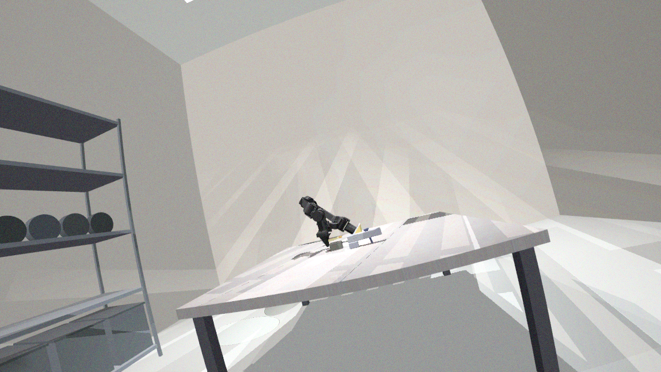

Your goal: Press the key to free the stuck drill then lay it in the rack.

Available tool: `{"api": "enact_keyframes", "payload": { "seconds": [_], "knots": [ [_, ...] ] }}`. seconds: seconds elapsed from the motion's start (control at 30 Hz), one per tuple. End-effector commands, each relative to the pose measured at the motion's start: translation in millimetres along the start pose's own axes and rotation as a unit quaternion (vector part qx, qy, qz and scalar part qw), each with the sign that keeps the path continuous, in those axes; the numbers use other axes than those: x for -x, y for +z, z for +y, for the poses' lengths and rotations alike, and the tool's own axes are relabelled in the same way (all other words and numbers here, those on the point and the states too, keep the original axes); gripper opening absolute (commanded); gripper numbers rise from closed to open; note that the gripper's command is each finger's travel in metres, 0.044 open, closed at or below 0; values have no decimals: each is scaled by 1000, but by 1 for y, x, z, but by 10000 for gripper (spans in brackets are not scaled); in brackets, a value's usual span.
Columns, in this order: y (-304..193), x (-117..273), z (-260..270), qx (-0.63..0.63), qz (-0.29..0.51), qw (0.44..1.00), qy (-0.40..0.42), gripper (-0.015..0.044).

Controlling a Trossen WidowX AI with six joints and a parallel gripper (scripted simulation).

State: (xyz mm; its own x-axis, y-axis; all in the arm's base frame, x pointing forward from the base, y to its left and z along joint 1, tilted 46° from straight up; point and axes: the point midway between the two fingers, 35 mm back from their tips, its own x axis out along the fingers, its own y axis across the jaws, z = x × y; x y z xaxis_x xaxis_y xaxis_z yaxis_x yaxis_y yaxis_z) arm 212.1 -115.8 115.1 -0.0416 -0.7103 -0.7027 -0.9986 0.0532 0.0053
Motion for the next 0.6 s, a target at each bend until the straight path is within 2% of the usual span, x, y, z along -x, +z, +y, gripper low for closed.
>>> {"api": "enact_keyframes", "payload": {
  "seconds": [0.0, 0.57],
  "knots": [
    [-1, -5, 0, 0, 1, 1000, -1, 0],
    [-2, -26, 1, 0, 2, 1000, -1, 0]
  ]
}}
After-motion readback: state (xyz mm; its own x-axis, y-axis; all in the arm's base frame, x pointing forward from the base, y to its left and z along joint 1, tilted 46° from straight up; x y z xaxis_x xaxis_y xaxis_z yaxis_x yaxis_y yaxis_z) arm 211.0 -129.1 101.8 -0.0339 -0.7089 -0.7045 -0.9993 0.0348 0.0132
